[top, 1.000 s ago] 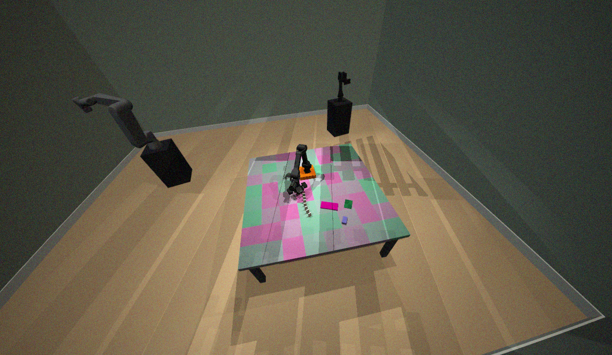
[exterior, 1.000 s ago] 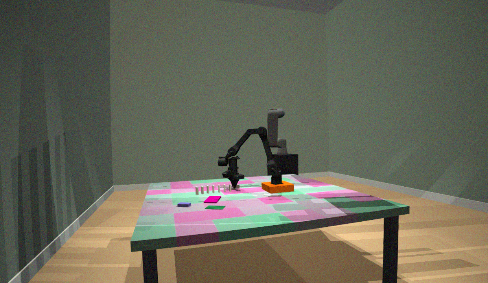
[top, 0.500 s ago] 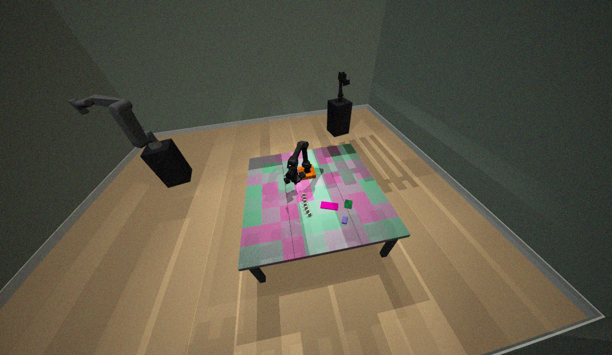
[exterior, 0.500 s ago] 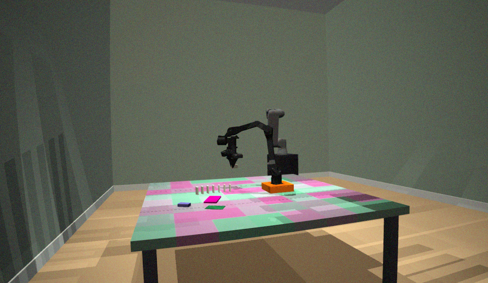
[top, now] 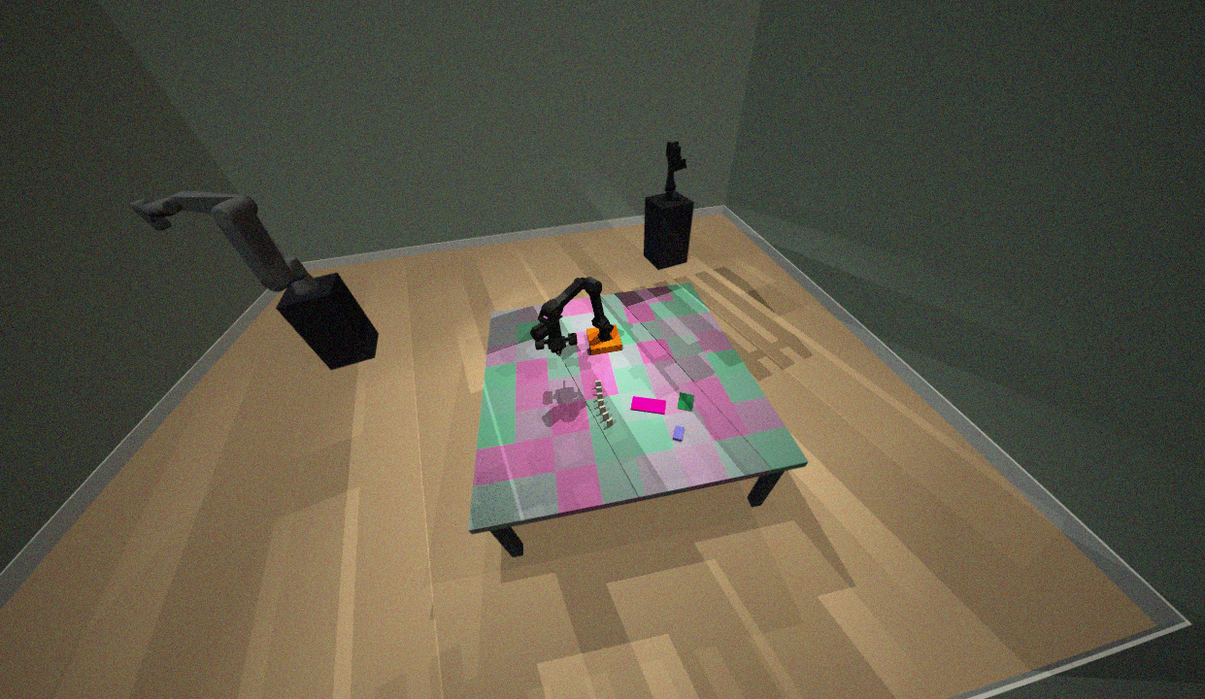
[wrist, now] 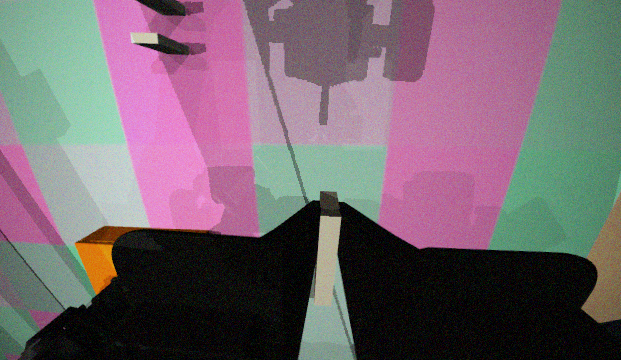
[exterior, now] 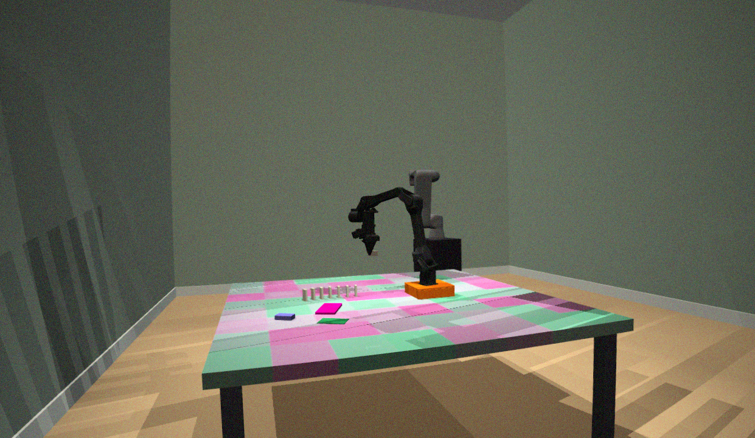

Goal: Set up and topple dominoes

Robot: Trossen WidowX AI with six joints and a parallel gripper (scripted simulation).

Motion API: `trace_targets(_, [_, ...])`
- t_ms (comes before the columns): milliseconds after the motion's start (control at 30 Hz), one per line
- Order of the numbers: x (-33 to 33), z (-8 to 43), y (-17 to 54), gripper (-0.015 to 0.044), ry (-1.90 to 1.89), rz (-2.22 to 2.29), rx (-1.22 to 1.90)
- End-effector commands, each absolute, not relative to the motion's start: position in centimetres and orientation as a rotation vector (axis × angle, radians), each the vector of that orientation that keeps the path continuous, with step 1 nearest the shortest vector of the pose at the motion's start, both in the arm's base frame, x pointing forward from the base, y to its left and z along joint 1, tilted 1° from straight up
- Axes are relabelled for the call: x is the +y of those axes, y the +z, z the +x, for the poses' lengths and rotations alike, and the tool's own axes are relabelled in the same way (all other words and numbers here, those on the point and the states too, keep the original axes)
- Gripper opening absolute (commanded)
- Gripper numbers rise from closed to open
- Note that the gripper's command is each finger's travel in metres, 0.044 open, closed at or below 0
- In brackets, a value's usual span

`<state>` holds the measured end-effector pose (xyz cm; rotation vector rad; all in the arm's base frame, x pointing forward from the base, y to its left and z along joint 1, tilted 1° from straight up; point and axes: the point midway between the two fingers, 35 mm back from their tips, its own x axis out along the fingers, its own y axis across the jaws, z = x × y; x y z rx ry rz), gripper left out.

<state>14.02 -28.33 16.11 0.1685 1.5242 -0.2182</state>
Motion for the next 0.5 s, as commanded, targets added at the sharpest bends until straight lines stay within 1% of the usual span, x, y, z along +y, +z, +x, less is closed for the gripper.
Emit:
trace_targets(0, [-29.0, 13.0, 16.1, 0.0022, -0.235, 0.192, 1.524])
trace_targets(133, [-29.6, 13.3, 15.6, 0.0022, -0.265, 0.202, 1.486])
trace_targets(467, [-33.3, 14.8, 13.1, 0.0022, -0.417, 0.255, 1.262])
